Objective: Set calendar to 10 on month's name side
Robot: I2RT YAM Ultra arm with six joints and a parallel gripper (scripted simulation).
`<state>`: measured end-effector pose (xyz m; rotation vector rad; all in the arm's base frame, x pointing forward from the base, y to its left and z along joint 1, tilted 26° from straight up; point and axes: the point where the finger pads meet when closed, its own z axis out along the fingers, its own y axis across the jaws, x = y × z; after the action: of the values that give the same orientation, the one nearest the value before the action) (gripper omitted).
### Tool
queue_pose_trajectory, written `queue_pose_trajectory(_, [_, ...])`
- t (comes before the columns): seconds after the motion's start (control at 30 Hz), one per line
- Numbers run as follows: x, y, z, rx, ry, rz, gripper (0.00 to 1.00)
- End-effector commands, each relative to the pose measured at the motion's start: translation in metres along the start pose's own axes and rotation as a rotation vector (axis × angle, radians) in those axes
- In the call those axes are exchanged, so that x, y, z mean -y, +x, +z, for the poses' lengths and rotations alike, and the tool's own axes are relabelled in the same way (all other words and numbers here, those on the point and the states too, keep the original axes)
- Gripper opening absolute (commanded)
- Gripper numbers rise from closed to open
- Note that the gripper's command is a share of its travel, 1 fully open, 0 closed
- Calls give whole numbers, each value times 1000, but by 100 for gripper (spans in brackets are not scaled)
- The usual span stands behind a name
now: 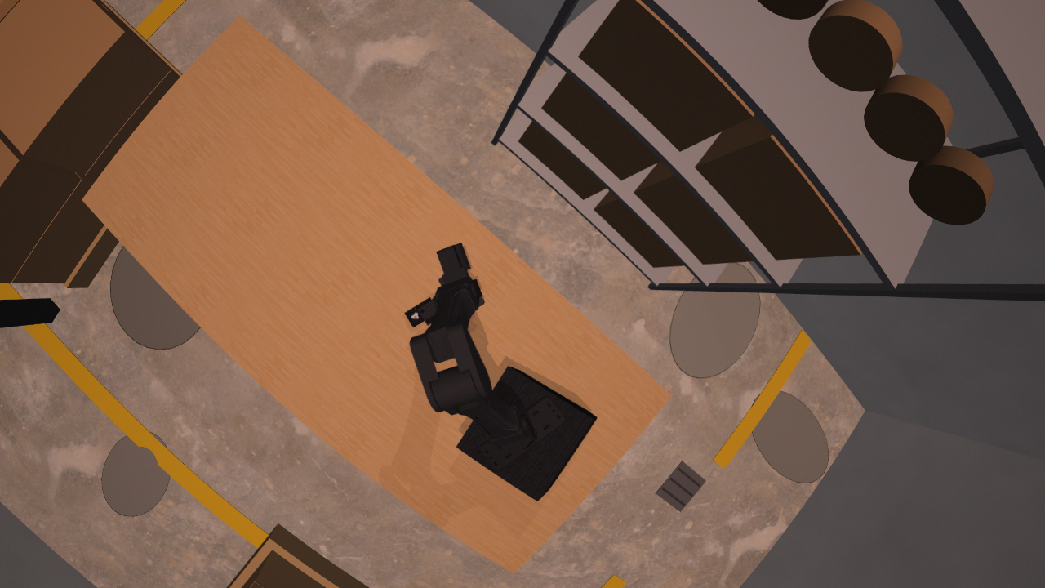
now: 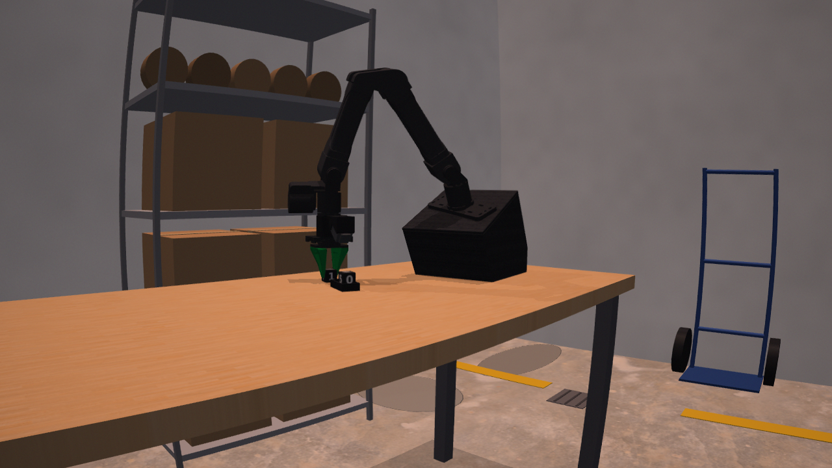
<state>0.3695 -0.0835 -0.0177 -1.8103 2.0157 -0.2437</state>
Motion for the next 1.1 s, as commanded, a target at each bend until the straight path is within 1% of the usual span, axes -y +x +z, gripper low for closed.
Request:
queue_pose_trajectory(0.0, [2, 0, -2, -2, 8, 0, 26])
queue_pose_trajectory(0.37, [2, 0, -2, -2, 8, 0, 26])
queue_pose_trajectory(0.57, [2, 0, -8, -2, 8, 0, 26])
queue_pose_trajectory(0.7, [2, 0, -27, -2, 8, 0, 26])
queue_pose_trajectory(0.97, [2, 0, -85, -2, 8, -1, 26])
queue_pose_trajectory(1.07, [2, 0, -98, -2, 8, -1, 26])
